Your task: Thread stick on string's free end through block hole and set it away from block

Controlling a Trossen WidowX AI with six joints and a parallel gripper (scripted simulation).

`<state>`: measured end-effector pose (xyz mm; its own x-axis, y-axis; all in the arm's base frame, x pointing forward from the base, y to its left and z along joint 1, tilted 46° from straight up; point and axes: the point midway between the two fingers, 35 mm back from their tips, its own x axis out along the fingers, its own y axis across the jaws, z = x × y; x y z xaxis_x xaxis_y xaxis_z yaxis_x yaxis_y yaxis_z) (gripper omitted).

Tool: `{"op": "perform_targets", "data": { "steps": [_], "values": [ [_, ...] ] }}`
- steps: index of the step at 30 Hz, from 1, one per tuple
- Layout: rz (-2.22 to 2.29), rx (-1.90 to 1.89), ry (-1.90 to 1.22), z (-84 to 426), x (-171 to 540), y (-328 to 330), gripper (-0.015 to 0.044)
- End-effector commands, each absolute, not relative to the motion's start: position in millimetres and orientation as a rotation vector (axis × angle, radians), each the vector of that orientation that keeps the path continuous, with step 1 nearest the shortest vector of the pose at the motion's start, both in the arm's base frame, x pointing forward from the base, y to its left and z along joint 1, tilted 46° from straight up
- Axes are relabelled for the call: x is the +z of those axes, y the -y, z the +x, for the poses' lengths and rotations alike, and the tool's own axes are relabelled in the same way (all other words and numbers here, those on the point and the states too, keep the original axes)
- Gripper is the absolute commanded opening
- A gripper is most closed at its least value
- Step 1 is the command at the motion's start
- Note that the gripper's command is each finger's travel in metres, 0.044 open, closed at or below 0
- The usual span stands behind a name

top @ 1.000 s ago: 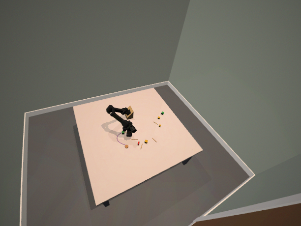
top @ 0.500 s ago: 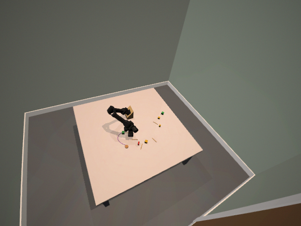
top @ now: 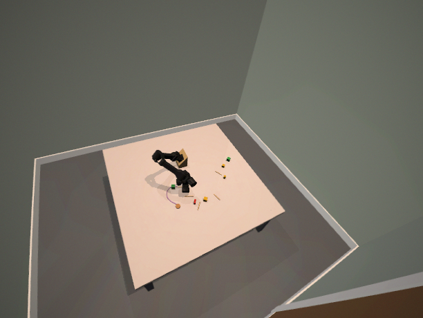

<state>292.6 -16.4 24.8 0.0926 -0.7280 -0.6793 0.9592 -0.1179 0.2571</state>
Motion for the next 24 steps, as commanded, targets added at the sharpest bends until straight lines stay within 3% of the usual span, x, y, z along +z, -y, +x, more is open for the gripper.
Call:
{"op": "perform_targets", "data": {
  "steps": [1, 24],
  "values": [
    [0.828, -1.488, -0.366, 295.1, 22.4, 11.3, 0.0],
    [0.808, -1.434, -0.36, 295.2, -4.1, 3.4, 0.0]
  ]
}}
